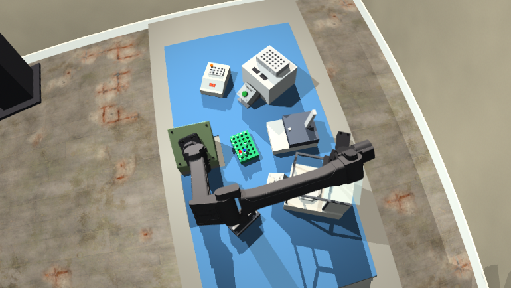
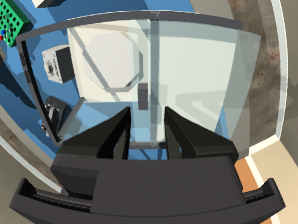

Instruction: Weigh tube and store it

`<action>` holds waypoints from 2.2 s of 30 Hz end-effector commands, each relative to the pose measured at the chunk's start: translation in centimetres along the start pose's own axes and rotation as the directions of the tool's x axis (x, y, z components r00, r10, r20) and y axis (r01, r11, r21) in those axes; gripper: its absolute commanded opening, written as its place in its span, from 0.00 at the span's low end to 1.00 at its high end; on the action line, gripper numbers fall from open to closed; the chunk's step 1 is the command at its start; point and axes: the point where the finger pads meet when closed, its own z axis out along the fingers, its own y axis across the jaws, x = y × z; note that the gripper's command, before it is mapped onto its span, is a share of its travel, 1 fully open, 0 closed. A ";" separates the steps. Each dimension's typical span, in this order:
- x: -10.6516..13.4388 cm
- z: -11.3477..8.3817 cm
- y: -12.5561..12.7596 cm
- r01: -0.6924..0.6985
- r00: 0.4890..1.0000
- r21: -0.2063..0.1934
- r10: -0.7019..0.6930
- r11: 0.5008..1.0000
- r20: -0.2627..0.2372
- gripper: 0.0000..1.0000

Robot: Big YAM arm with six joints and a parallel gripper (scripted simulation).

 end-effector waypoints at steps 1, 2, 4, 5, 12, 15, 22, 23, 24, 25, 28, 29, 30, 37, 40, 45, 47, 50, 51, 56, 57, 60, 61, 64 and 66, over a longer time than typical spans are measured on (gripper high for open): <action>1.1 0.9 0.1 -0.010 1.000 -0.003 0.010 1.000 0.000 0.30; 1.1 1.1 0.1 -0.010 1.000 -0.003 0.010 1.000 0.000 0.30; 1.2 1.4 0.1 -0.012 1.000 -0.001 0.012 1.000 0.000 0.30; 1.2 1.5 0.1 -0.012 1.000 -0.001 0.012 1.000 0.000 0.30; 1.2 2.4 0.1 -0.012 1.000 -0.001 0.012 1.000 -0.001 0.30; 1.2 2.8 0.1 -0.012 1.000 0.000 0.012 1.000 -0.002 0.30; 1.3 3.4 0.2 -0.010 1.000 -0.001 0.010 1.000 -0.003 0.30; 0.9 3.1 0.3 0.000 1.000 0.003 0.000 1.000 -0.001 0.30; 0.9 3.1 0.3 0.000 1.000 0.003 0.000 1.000 -0.001 0.30; 0.9 3.1 0.3 0.000 1.000 0.003 0.000 1.000 -0.001 0.30; 0.8 3.0 0.3 0.001 1.000 0.004 -0.001 1.000 0.000 0.30; 0.8 3.0 0.3 0.002 1.000 0.004 -0.002 1.000 0.000 0.30; 0.8 3.0 0.3 0.002 1.000 0.003 -0.002 1.000 0.000 0.30; 0.8 3.0 0.3 0.002 1.000 0.003 -0.002 1.000 -0.001 0.30; 0.8 3.0 0.3 0.002 1.000 0.003 -0.002 1.000 -0.001 0.30; 0.8 3.0 0.3 0.002 1.000 0.003 -0.002 1.000 -0.001 0.30; 0.8 3.0 0.3 0.002 1.000 0.003 -0.002 1.000 -0.001 0.30; 0.8 3.0 0.3 0.002 1.000 0.003 -0.002 1.000 -0.001 0.30; 0.8 3.0 0.3 0.002 1.000 0.003 -0.002 1.000 -0.001 0.30; 0.8 3.0 0.3 0.002 1.000 0.003 -0.002 1.000 -0.001 0.30; 0.8 3.0 0.3 0.002 1.000 0.003 -0.002 1.000 -0.001 0.30; 0.8 3.0 0.3 0.002 1.000 0.003 -0.002 1.000 -0.001 0.30; 0.8 3.0 0.3 0.002 1.000 0.003 -0.002 1.000 -0.001 0.30; 0.8 3.0 0.3 0.002 1.000 0.003 -0.002 1.000 -0.001 0.30; 0.8 3.0 0.3 0.002 1.000 0.003 -0.002 1.000 -0.001 0.30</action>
